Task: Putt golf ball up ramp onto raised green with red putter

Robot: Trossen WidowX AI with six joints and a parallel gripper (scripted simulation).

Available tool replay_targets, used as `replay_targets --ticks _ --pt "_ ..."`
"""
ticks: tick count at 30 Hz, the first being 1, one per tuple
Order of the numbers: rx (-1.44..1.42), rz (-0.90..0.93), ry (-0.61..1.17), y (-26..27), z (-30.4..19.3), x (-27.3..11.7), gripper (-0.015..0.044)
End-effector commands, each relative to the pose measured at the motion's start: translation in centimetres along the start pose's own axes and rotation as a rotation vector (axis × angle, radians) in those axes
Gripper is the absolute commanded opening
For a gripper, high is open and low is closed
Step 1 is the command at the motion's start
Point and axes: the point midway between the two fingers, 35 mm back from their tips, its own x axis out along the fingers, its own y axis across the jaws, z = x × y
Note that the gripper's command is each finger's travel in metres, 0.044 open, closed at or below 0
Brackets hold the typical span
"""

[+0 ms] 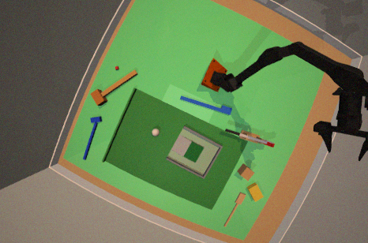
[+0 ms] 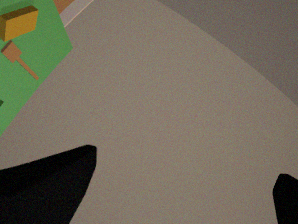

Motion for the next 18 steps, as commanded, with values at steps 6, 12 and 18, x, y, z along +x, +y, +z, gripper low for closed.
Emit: replay_targets --ticks 6,12,18 --pt "-0.099 0.235 -0.015 6.5 0.5 4.8 0.044" --pt "-0.143 0.545 -0.035 15.3 -1.0 8.9 0.044" --pt "-0.075 0.868 -0.054 24.6 -4.4 10.3 0.044"
